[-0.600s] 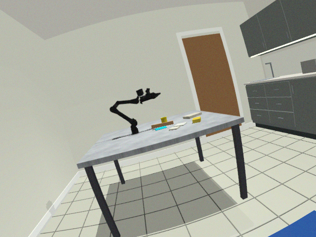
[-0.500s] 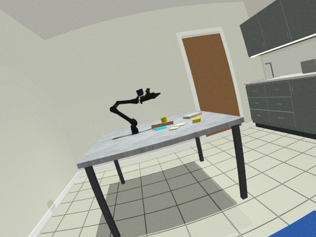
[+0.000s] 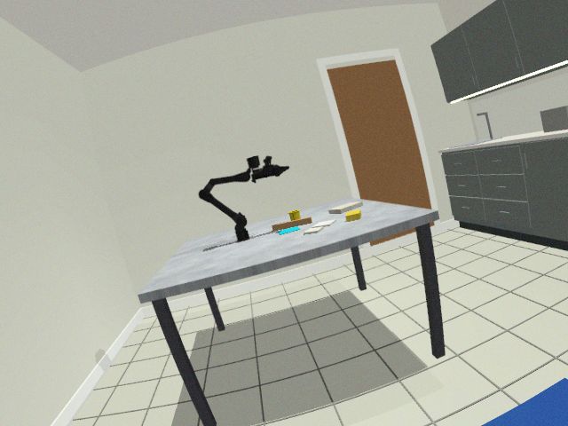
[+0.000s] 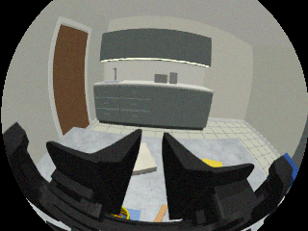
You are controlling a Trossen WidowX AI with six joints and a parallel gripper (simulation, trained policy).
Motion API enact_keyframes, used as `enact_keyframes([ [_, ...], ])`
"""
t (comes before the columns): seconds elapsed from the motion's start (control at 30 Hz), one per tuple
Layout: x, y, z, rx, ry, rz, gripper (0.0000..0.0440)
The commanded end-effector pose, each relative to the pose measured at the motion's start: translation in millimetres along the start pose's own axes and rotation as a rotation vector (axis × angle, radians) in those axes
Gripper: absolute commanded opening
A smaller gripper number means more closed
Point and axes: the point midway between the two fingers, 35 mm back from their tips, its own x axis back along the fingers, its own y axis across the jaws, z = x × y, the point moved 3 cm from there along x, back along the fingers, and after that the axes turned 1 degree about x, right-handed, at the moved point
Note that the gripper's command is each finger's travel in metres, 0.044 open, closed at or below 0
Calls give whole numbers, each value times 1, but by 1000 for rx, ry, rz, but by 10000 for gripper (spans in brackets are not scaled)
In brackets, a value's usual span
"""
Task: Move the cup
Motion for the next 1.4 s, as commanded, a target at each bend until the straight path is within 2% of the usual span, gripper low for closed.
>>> enact_keyframes([
  [0.0,-4,2,-3,-34,28,-1,138],
  [0.1,-7,5,-5,-64,54,-7,166],
  [0.7,-26,21,-11,-258,244,-12,149],
  [1.37,-43,41,-9,-506,491,44,167],
])
